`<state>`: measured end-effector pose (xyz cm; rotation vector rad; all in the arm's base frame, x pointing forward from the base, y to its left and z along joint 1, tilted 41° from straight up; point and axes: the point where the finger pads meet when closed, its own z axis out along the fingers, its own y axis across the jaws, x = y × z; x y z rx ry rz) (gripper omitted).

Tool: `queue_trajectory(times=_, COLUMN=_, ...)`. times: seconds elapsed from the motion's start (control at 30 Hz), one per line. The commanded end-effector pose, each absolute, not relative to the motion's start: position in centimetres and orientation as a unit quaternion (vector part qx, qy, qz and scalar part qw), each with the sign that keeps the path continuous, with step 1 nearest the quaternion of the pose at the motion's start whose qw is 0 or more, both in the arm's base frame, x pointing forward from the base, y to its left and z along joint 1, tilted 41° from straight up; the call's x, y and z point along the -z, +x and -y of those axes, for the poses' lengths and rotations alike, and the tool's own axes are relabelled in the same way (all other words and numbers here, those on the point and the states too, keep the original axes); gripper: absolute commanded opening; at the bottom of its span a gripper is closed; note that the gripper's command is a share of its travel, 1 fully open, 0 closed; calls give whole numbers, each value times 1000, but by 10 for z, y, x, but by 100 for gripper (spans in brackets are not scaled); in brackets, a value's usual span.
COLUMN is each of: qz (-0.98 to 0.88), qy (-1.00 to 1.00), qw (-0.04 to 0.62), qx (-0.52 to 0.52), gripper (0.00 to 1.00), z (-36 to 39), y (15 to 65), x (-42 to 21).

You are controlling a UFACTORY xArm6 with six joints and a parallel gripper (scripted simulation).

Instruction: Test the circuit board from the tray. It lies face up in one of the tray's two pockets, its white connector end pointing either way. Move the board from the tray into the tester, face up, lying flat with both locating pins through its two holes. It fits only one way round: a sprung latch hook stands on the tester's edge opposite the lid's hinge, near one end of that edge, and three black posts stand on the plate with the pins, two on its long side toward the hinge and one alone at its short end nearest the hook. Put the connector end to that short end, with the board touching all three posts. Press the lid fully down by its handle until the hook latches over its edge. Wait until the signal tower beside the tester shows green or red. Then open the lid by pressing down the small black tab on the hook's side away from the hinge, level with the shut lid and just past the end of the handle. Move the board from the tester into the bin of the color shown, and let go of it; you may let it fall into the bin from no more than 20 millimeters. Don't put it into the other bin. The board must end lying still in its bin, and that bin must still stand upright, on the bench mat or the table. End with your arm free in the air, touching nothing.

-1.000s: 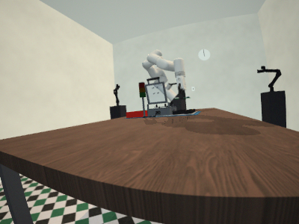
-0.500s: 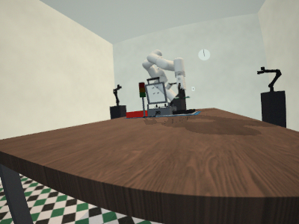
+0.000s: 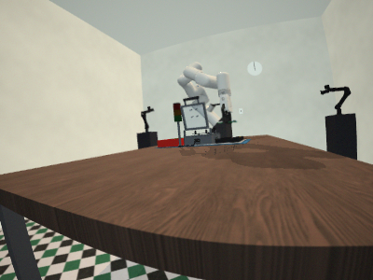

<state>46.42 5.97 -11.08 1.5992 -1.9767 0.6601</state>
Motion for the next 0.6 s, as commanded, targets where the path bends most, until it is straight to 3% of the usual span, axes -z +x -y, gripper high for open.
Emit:
queue_trajectory(times=0.0, qz=740, qy=573, qw=247, qx=-249, gripper=79, z=-61, y=466, x=110)
queue_trajectory(times=0.57, qz=818, qy=456, qw=207, qx=-283, gripper=79, z=-61, y=466, x=110)
